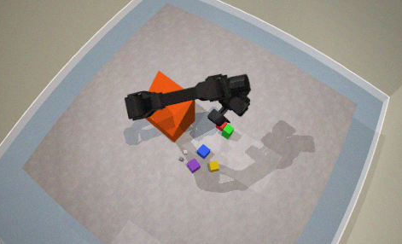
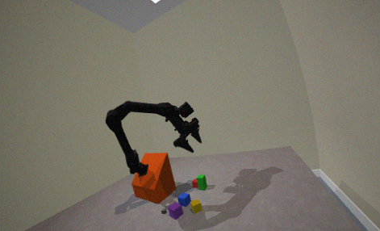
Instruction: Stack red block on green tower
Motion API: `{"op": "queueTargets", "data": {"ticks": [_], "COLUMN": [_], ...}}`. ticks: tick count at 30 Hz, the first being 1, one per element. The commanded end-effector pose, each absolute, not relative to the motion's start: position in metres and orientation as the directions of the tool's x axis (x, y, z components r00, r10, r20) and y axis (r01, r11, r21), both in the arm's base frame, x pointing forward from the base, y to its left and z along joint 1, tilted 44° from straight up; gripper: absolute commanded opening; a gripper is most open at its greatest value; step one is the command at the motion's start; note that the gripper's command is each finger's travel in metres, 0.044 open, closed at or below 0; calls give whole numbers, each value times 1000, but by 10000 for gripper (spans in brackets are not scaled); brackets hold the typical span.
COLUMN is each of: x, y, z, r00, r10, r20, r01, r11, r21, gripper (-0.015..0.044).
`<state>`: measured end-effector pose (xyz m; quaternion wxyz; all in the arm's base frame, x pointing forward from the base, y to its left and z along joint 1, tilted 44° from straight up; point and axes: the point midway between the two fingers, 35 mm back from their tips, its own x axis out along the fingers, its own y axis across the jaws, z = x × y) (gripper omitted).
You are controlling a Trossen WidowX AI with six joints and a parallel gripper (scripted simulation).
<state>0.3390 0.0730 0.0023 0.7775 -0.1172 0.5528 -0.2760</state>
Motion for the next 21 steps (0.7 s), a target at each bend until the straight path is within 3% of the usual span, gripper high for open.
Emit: {"op": "queueTargets", "data": {"ticks": [1, 11, 21], "x": [321, 272, 271], "y": [54, 13, 6], "z": [-32, -93, -104], "r00": [102, -189, -194], "r10": [-602, -661, -662], "r20": [-792, -726, -724], "r01": [275, 188, 186], "r11": [782, 701, 700], "r21": [-559, -688, -689], "gripper": [440, 440, 440]}}
